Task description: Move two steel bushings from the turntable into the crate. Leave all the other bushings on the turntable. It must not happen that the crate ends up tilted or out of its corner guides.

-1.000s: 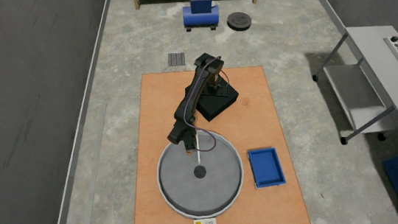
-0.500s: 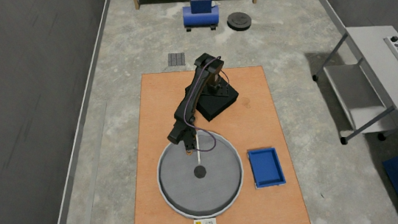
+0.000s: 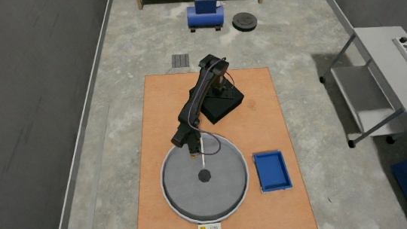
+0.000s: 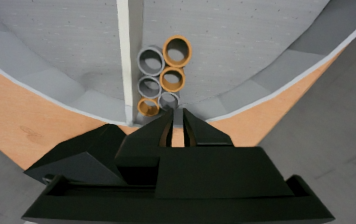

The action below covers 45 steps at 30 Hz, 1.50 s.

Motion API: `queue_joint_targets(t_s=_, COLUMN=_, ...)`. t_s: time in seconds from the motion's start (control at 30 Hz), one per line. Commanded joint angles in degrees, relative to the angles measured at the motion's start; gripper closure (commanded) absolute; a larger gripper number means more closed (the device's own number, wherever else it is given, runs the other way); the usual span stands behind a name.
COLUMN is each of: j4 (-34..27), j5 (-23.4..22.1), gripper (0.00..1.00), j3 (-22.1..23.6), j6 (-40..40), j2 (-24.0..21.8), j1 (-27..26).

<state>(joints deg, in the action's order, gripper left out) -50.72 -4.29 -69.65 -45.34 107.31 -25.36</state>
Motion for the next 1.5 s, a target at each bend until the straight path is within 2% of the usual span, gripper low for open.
queue_joint_targets(t_s=0.0, j4=0.84, j5=-0.63, gripper=0.87, j3=1.38, j6=-0.18, j2=-1.63, j1=-0.49)
queue_joint_targets(t_s=1.47, j4=1.38, j5=-0.64, gripper=0.87, j3=2.38, j6=-0.63, j2=-2.07, j1=-0.89)
